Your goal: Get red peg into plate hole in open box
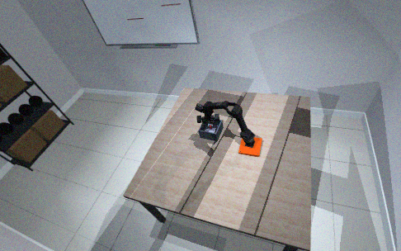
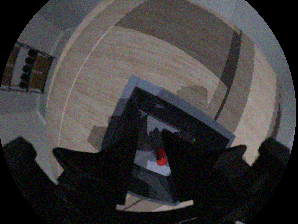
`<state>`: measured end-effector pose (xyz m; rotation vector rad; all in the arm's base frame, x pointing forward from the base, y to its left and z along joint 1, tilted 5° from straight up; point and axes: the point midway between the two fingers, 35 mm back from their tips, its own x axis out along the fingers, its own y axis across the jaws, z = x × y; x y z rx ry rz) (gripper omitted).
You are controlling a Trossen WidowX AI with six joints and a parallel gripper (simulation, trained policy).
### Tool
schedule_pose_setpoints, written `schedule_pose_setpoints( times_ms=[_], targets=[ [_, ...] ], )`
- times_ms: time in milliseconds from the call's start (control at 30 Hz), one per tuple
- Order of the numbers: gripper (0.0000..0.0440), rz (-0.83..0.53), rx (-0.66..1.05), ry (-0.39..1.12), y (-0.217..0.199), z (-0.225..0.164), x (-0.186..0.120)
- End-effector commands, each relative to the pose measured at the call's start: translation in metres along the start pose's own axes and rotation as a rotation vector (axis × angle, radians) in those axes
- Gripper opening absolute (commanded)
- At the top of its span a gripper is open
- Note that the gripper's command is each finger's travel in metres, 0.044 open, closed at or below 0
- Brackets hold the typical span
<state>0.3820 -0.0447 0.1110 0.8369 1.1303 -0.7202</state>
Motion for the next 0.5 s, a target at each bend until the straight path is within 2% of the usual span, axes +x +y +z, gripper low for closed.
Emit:
schedule_pose_setpoints(
  times_ms=[0,467],
  targets=[
    [0.0146,0.002,-0.007,0.001,0.003,0.008,-0.002],
    [0.0146,-0.037,-0.007,0.021,-0.003,0.035,0.001]
  ],
)
